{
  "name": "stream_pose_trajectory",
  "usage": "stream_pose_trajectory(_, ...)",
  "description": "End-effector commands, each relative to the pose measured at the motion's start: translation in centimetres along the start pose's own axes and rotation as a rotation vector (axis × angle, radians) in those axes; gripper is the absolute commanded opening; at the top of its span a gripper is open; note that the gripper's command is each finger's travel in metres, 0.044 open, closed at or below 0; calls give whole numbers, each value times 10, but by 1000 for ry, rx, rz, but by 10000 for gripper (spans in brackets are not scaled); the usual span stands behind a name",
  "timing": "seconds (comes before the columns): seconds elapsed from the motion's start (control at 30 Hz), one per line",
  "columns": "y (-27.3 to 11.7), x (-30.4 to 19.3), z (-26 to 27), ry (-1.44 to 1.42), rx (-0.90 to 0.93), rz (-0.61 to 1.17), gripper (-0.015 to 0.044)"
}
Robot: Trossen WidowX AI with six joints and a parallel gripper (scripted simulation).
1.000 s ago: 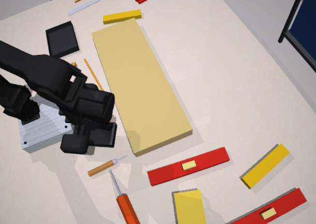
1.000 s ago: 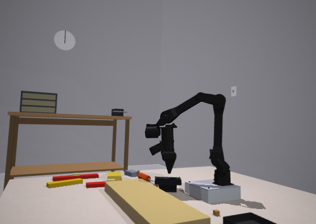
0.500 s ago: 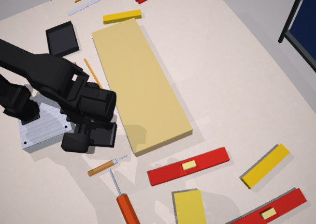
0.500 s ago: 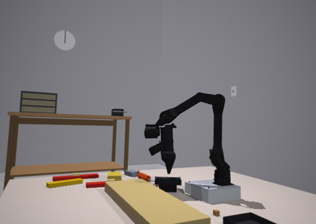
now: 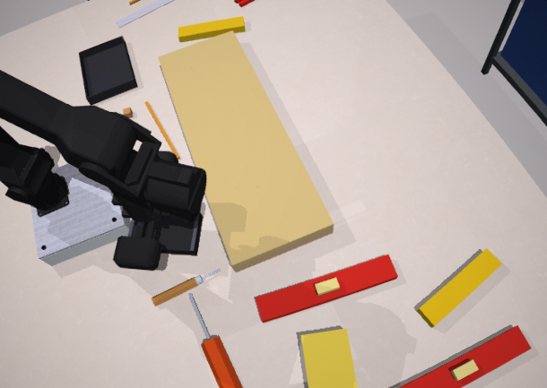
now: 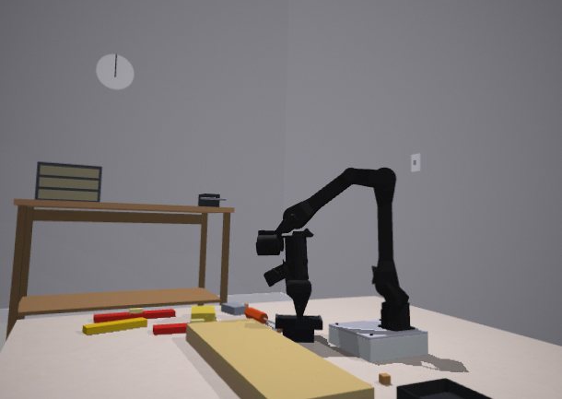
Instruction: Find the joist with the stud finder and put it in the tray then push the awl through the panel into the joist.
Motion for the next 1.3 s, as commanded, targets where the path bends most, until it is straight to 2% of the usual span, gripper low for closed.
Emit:
stream_pose_trajectory(0.0,7,0,1,3,5,6,440)
stream_pose_trajectory(0.4,24,0,1,3,5,6,440)
stream_pose_trajectory(0.5,24,0,1,3,5,6,361)
stream_pose_trajectory(0.9,24,0,1,3,5,6,281)
stream_pose_trajectory(1.27,8,-1,1,3,5,6,0)
Point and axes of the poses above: the point midway between the two fingers, 35 mm back from their tips, its own y axis out along the fingers, its own z axis across the jaws, x = y × z, the point moved 4 cm from there along -y, back along the fingers, and after that the axes turned 9 degrees about -y, right-handed, at the moved point
